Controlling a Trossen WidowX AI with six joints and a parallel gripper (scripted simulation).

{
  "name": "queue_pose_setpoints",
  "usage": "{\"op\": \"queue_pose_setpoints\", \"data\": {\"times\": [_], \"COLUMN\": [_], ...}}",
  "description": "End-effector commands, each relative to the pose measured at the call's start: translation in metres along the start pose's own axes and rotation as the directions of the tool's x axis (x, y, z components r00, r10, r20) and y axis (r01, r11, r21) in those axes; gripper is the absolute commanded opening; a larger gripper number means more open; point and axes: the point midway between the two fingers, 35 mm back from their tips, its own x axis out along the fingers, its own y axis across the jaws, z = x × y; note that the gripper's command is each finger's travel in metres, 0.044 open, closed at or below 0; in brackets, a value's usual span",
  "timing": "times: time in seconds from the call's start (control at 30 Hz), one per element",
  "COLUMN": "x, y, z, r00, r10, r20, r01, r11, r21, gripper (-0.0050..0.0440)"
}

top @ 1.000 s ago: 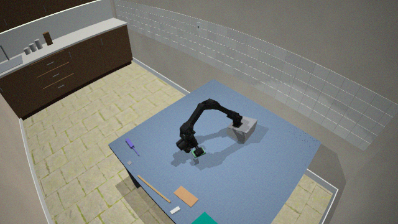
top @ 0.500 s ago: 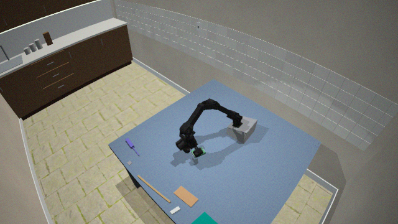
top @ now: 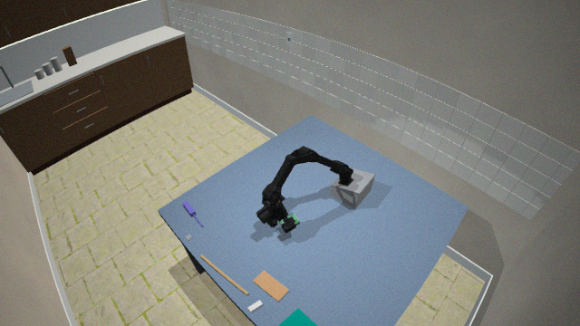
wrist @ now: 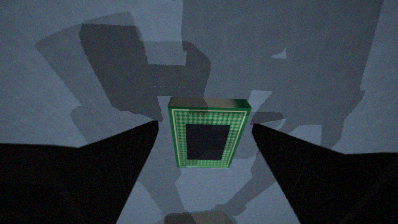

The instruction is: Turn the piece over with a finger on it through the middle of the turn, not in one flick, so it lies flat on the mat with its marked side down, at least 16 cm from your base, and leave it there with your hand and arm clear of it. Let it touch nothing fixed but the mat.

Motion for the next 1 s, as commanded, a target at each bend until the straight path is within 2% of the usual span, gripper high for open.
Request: {"op": "queue_pose_setpoints", "data": {"times": [0.0, 0.47, 0.5, 0.97], "x": [0.0013, 0.0054, 0.0040, 0.0040], "y": [-0.0004, -0.0007, -0.0004, -0.0004], "z": [0.0002, 0.0009, 0.0009, 0.0009], "r00": [1.000, 1.000, 1.000, 1.000], "r10": [-0.002, -0.005, -0.002, -0.002], "r20": [-0.001, -0.001, -0.001, -0.001], "r01": [0.002, 0.005, 0.002, 0.002], "r11": [1.000, 1.000, 1.000, 1.000], "r21": [-0.002, -0.007, 0.000, 0.000], "gripper": [0.0440, 0.0440, 0.0000, 0.0000]}}
